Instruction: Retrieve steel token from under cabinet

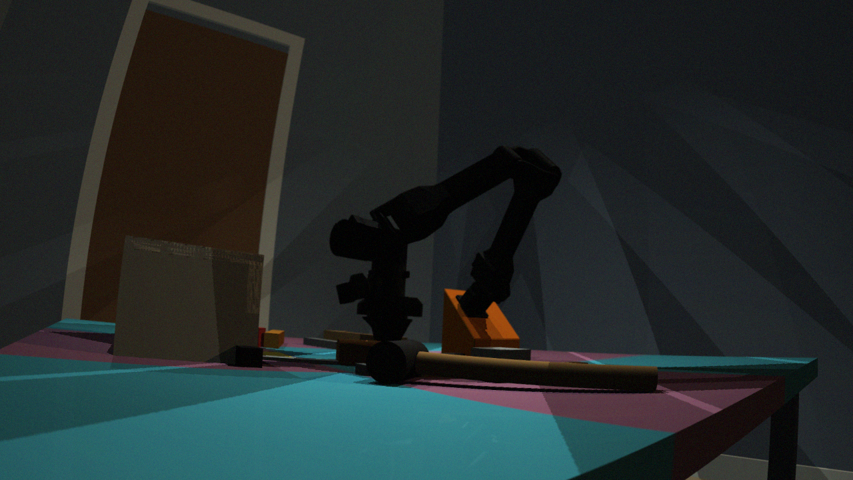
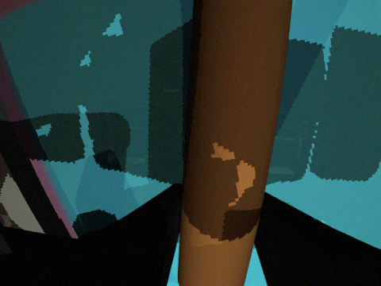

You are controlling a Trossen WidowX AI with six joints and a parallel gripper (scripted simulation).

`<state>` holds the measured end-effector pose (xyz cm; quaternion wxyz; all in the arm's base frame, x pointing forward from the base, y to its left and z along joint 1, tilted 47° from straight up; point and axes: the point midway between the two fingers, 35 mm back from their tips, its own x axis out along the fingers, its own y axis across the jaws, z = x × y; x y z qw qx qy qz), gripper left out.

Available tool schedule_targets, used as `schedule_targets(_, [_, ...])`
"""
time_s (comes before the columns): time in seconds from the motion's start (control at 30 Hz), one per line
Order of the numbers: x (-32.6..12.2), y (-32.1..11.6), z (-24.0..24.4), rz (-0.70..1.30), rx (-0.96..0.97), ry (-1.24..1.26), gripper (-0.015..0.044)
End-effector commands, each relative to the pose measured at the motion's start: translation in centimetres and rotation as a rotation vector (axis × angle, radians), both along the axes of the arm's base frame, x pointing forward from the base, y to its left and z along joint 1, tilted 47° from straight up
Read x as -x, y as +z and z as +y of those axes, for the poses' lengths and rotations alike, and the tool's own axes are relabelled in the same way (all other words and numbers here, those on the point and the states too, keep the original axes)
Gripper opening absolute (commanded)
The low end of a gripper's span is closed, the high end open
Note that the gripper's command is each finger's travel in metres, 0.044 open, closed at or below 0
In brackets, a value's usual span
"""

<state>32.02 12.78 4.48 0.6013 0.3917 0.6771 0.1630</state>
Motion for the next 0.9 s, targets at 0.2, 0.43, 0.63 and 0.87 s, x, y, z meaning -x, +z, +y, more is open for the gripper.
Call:
schedule_targets(0.2, [-1.2, -0.2, -0.3, -0.003, -0.002, 0.002, 0.0])
schedule_targets(0.43, [-1.9, -0.3, -0.4, -0.003, -0.002, 0.002, 0.0])
schedule_targets(0.63, [-2.6, -0.4, -0.6, -0.004, -0.002, 0.002, 0.0])
schedule_targets(0.87, [-3.3, -0.6, -0.8, -0.004, -0.002, 0.002, 0.0])
